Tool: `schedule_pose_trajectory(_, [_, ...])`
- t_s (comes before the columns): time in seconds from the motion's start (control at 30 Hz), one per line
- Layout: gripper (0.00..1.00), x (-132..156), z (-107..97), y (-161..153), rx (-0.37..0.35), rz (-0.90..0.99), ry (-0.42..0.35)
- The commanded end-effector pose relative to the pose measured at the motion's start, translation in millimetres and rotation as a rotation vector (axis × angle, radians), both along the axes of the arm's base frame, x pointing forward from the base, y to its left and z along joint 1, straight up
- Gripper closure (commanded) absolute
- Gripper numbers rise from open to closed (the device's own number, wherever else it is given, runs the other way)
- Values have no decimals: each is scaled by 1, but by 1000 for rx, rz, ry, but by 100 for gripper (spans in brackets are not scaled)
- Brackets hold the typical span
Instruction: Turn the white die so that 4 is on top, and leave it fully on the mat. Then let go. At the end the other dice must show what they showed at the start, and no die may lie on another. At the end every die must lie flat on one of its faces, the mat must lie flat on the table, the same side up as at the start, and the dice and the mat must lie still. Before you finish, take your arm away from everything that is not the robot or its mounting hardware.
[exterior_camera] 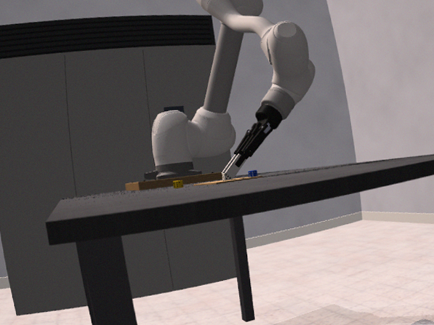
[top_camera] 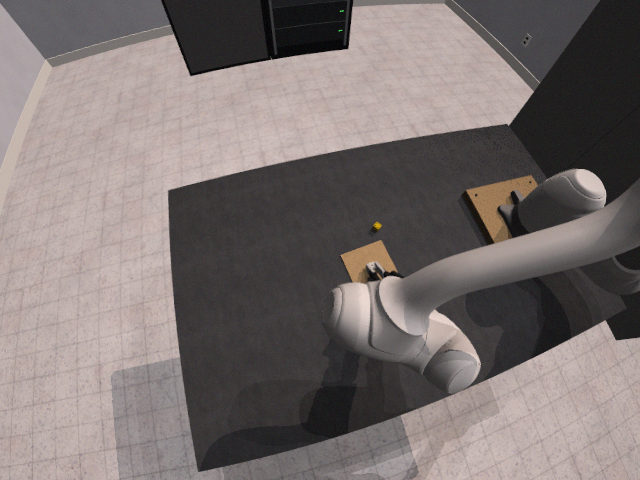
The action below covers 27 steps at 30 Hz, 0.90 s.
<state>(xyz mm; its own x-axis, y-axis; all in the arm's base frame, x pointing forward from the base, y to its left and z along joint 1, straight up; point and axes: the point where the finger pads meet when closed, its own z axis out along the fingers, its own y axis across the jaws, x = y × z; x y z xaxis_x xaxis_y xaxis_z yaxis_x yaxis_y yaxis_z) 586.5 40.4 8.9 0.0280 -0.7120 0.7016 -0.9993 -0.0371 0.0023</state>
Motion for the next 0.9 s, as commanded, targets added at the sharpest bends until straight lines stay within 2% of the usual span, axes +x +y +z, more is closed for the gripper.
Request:
schedule_pose_trajectory(0.0, [91, 0, 0, 0, 0, 0, 0])
schedule_pose_trajectory(0.37, [91, 0, 8, 0, 0, 0, 0])
schedule_pose_trajectory(0.87, [91, 0, 64, 0, 0, 0, 0])
